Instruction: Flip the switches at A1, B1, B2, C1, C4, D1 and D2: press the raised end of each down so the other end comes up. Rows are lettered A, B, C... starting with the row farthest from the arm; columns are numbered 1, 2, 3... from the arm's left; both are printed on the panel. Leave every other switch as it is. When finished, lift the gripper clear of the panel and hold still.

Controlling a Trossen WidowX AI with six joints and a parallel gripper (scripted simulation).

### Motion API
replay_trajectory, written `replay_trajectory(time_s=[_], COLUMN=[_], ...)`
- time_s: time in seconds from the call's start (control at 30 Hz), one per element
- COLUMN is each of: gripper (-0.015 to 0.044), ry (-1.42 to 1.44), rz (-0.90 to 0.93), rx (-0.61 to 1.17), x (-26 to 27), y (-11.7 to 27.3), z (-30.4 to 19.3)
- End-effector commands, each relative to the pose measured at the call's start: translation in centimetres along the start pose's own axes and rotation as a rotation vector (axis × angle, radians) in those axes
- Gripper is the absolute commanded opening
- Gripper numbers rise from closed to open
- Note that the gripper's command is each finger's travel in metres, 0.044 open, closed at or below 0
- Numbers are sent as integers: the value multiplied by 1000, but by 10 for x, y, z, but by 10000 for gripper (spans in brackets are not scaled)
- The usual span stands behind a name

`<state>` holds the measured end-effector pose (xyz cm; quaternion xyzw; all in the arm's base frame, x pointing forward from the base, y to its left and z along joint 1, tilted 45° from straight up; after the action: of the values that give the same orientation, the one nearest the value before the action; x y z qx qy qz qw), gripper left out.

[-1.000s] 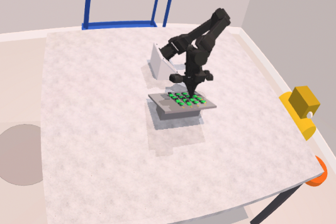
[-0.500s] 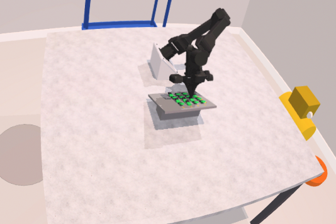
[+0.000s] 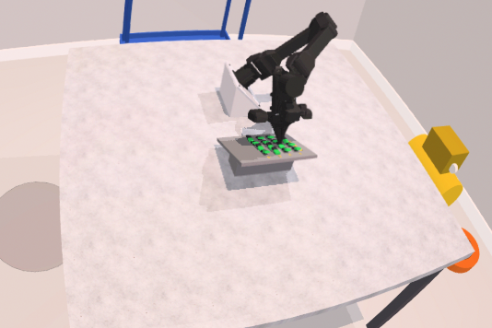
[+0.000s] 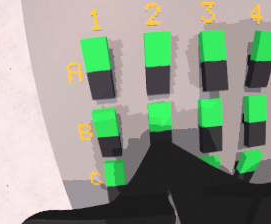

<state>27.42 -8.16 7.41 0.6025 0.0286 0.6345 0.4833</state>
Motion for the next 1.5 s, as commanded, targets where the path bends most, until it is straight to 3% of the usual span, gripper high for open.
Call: replay_trajectory(time_s=[0.0, 0.63, 0.9, 1.33, 1.47], gripper=[0, 0, 0, 0, 0], ry=[-4, -4, -5, -7, -6], rz=[-4, -4, -10, -9, -7], rx=[1, 1, 29, 29, 8], x=[-1, -1, -1, 28, 27], y=[-1, -4, 62, 61, 33], z=[0, 0, 3, -40, -42])
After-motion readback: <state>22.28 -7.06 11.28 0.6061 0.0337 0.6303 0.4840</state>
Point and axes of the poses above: the point midway between the two fingers, 35 mm back from their tips, its own y axis back along the fingers, its own x axis across the jaws, z = x × y, the point moved 4 cm from there along y, back along the fingers, and after that the axes turned 6 degrees about -y, right-handed, at the moved point
